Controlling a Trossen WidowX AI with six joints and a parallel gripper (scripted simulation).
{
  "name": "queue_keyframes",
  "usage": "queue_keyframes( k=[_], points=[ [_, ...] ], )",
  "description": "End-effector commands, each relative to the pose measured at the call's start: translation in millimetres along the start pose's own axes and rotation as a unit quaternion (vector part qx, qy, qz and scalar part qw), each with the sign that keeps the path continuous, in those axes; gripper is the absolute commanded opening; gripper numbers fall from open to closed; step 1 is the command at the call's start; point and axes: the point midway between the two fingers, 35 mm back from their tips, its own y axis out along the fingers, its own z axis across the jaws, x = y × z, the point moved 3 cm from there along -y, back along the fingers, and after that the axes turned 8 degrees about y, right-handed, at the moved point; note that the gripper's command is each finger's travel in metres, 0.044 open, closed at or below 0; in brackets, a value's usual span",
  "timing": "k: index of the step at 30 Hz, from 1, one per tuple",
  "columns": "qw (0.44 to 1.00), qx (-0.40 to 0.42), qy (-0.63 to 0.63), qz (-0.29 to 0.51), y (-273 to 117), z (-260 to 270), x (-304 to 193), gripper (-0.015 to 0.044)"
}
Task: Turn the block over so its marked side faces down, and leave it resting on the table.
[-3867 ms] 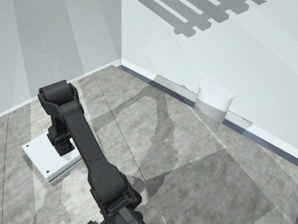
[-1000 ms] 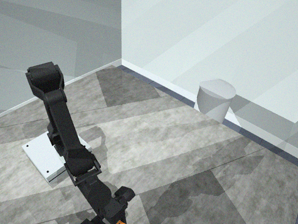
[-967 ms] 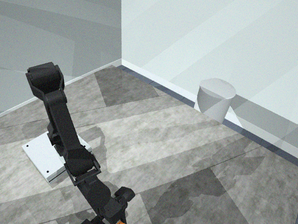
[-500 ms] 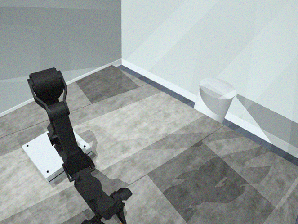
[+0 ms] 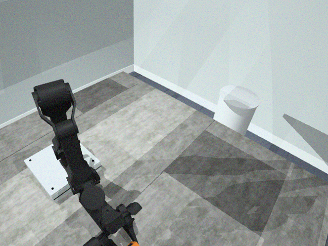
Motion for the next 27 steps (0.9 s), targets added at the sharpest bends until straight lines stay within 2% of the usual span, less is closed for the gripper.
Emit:
queue_keyframes(
  k=[1,11,27],
  points=[
    [1.000,0.003,0.002,-0.005,-1.1,0.8,0.6,0.0000],
    [1.000,0.003,0.002,-0.005,-1.1,0.8,0.6,0.0000],
    [1.000,0.003,0.002,-0.005,-1.1,0.8,0.6,0.0420]
  ],
)
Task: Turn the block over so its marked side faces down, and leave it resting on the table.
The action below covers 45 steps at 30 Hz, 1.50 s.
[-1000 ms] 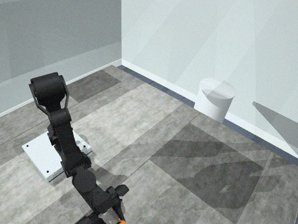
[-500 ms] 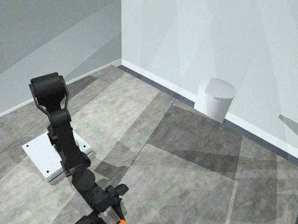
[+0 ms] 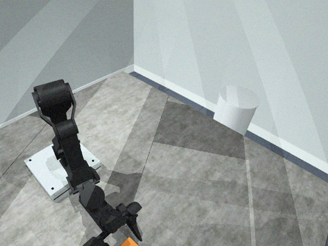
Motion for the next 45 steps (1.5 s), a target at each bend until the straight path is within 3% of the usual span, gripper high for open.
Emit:
queue_keyframes(
  k=[1,35,45],
  points=[
    [1.000,0.002,0.002,-0.001,0,1,0,0.0440],
    [1.000,0.002,0.002,0.002,1,0,1,0.0440],
    [0.985,-0.023,0.004,0.169,-8,2,41,0.0440]
  ],
)
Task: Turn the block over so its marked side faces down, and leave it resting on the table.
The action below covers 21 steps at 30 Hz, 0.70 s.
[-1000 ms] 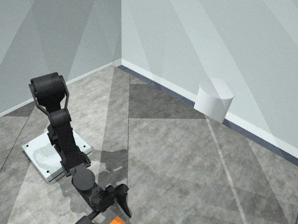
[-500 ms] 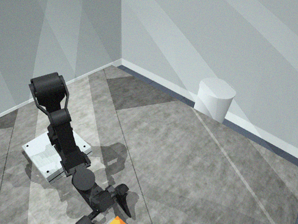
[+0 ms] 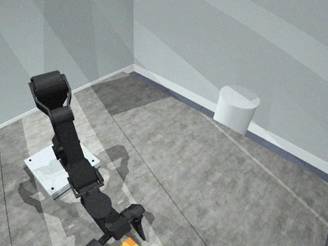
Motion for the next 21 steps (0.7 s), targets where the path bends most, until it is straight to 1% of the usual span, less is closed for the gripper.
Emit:
queue_keyframes(
  k=[1,4,7,21],
  points=[
    [0.994,-0.020,-0.006,0.104,-25,4,31,0.0440],
    [0.988,-0.026,-0.008,0.150,-48,8,41,0.0440],
    [0.985,-0.029,-0.008,0.172,-61,10,44,0.0440],
    [0.984,-0.029,-0.008,0.173,-61,10,44,0.0440]
  ],
)
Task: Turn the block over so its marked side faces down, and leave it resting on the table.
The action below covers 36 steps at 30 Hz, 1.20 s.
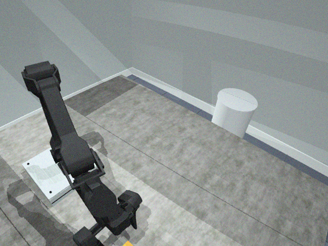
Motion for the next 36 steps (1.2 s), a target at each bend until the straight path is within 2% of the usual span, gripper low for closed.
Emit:
queue_keyframes(
  k=[1,4,19,24,28,36],
  points=[
    [1.000,-0.005,-0.004,0.012,-7,0,0,0.0440],
    [0.999,-0.008,-0.002,0.037,-6,0,7,0.0440],
    [0.961,-0.042,-0.002,0.274,0,8,58,0.0440],
    [0.960,-0.043,-0.002,0.276,-1,9,58,0.0440],
    [0.960,-0.043,-0.002,0.276,27,7,40,0.0440],
    [0.960,-0.043,-0.002,0.276,41,5,32,0.0440]
  ],
)
